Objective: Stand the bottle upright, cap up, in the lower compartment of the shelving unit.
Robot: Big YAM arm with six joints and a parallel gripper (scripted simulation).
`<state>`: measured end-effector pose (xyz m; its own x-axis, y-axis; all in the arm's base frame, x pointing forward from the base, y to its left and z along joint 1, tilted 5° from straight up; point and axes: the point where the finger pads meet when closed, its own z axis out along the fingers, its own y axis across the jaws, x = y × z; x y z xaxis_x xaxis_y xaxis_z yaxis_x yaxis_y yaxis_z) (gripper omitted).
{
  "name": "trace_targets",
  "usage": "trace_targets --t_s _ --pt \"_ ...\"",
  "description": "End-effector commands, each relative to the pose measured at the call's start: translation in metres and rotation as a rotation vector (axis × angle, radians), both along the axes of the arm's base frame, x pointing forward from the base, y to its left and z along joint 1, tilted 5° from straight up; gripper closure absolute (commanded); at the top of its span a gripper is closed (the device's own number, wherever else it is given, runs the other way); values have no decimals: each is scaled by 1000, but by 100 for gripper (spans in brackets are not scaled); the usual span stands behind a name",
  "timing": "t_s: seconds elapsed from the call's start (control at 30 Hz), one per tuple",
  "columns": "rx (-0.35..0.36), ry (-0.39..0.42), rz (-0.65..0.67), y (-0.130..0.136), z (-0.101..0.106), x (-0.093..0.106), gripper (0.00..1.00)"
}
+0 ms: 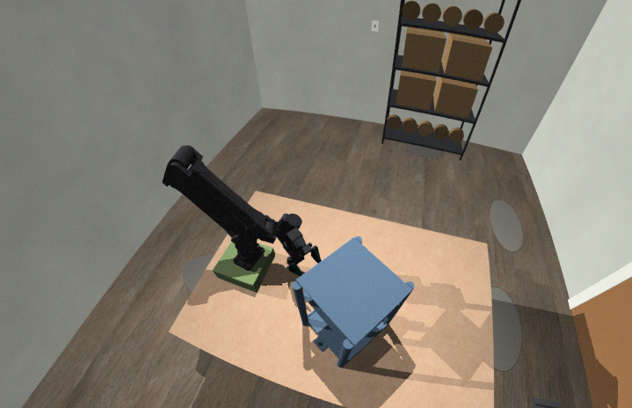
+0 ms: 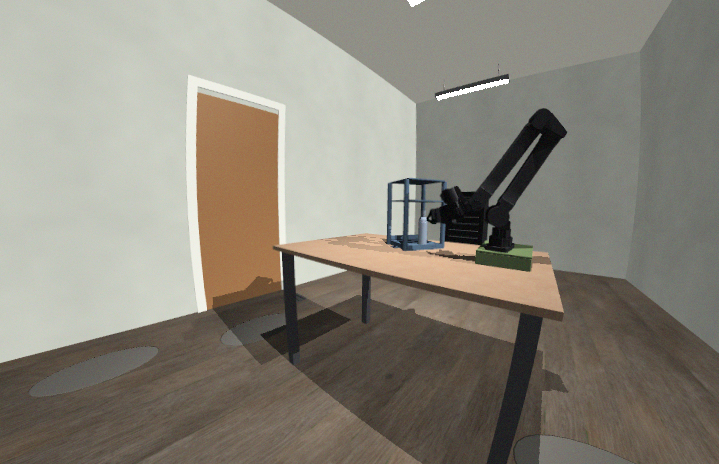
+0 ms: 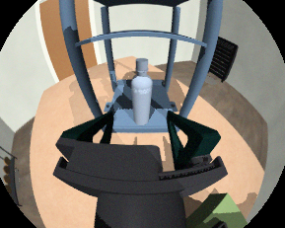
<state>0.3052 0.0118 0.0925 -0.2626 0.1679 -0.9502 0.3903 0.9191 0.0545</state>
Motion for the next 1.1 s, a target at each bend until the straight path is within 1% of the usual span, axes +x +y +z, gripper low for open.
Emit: trace_targets --t_s 0.0,0.2,0.47,0.53,0.8,1.07 --pt "12 6 4 5 0 -6 23" --pt "12 6 4 11 6 -23 23" --pt "37 -23 5 29 34 -42 23" --pt "37 -23 5 29 34 -42 23" --pt "51 -29 5 41 48 -64 23" --pt "45 -20 5 47 50 -76 23"
